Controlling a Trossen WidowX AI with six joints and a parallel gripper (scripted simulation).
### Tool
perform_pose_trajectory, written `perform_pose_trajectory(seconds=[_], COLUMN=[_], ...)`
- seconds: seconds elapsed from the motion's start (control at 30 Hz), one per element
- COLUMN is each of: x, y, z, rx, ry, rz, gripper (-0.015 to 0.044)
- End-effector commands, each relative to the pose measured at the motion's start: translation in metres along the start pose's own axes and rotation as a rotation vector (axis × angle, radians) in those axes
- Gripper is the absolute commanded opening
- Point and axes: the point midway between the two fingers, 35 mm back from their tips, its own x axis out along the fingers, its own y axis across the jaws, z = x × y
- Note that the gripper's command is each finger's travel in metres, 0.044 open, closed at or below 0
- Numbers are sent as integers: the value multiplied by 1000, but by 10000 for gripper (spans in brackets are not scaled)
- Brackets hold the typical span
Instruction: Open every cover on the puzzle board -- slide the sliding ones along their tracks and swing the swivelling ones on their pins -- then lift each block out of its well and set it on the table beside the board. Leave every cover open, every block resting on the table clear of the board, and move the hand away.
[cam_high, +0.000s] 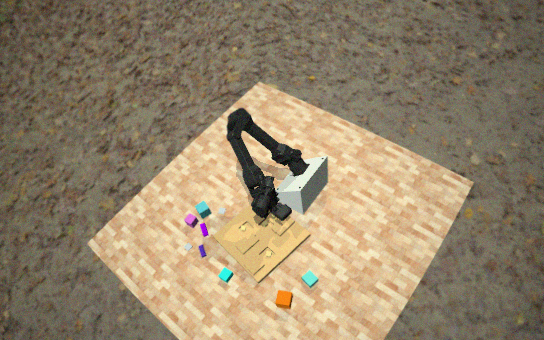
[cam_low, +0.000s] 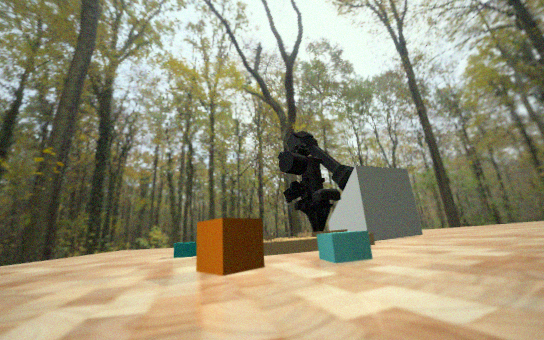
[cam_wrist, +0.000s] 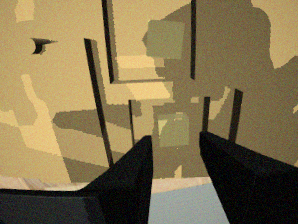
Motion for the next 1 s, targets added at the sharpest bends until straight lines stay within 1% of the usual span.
perform_pose_trajectory(seconds=[0.0, 0.7, 0.97], x=[4, 17, 15], y=[-1, -1, 0], z=[0, 0, 0], rx=[-6, -6, 0], ry=[-2, -2, 0], rz=[-4, -5, -1], gripper=[144, 144, 90])
